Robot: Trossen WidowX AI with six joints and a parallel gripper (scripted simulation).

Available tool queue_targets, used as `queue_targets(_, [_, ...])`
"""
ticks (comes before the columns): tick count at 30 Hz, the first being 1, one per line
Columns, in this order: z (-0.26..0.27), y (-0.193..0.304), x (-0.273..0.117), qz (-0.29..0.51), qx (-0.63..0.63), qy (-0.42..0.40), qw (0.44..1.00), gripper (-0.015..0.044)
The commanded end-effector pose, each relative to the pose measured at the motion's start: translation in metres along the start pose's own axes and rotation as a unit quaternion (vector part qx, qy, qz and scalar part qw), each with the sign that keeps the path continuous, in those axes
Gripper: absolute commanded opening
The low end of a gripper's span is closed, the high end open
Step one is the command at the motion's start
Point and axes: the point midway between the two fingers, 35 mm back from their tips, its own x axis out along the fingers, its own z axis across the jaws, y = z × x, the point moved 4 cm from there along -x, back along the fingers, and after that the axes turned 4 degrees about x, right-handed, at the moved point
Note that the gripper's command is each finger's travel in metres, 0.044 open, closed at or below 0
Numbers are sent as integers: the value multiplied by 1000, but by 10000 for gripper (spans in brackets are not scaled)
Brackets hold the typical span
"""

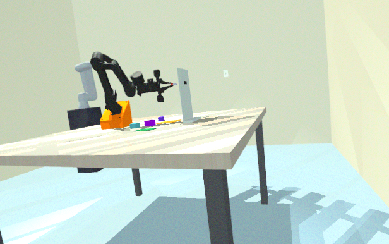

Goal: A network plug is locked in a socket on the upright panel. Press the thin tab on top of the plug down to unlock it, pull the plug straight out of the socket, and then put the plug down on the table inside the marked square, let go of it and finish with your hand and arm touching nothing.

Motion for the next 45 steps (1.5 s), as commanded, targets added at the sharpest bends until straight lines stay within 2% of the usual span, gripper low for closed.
queue_targets(1, [-2, 1, -4, 0, 2, 3, 1000, 0])
queue_targets(24, [-2, 5, -18, 0, 2, 3, 1000, 0])
queue_targets(45, [43, 13, -27, 1, 3, 3, 1000, 0])
